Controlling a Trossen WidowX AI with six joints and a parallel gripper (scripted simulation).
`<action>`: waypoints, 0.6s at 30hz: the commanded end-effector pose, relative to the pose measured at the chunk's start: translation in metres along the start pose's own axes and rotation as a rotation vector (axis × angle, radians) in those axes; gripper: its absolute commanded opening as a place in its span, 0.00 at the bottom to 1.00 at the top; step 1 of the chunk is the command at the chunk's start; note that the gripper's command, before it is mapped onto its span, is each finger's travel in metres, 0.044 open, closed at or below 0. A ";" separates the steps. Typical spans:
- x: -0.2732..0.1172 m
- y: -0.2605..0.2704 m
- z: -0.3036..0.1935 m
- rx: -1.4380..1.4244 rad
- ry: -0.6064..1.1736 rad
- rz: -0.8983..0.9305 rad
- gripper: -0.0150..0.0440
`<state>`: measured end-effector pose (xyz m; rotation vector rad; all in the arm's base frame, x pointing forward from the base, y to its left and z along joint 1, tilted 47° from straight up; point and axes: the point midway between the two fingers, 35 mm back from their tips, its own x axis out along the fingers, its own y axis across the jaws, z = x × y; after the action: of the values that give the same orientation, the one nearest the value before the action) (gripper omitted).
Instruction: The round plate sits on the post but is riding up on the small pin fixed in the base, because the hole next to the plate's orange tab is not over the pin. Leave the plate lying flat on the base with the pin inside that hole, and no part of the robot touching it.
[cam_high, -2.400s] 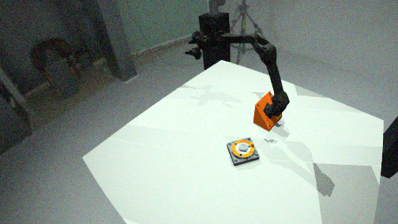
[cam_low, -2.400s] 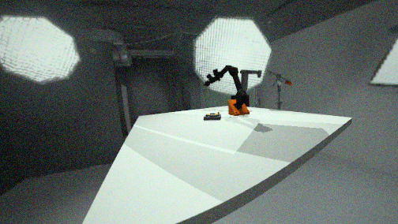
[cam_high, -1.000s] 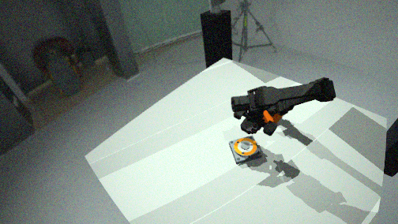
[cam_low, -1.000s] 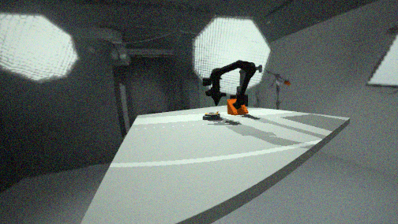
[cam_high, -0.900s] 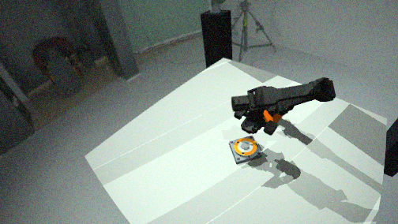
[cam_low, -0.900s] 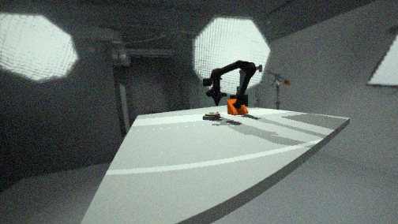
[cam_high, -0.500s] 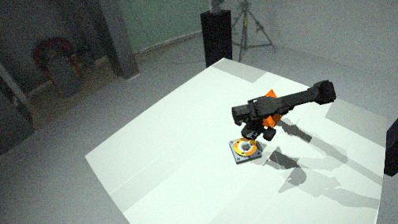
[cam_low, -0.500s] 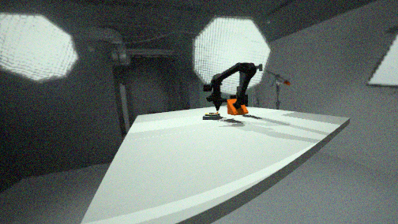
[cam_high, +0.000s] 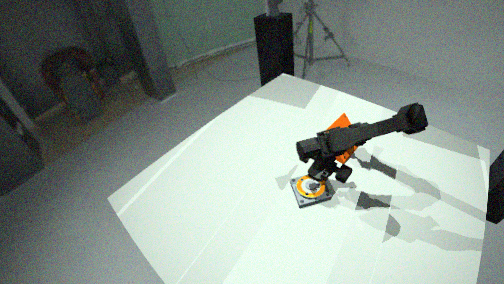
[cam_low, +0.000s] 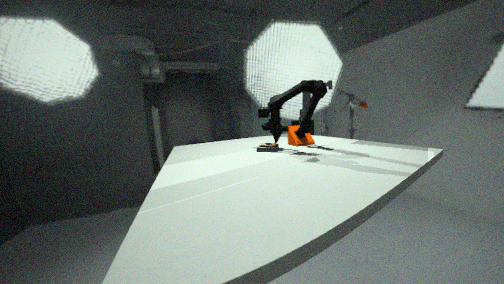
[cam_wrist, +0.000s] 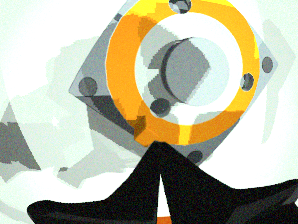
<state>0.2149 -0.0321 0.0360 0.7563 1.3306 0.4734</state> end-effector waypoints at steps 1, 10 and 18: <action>0.001 0.007 0.004 -0.003 -0.003 0.006 0.25; 0.001 0.016 0.013 -0.004 -0.003 0.007 0.25; -0.001 0.023 0.022 -0.004 -0.003 0.007 0.25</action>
<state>0.2333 -0.0227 0.0508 0.7568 1.3292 0.4759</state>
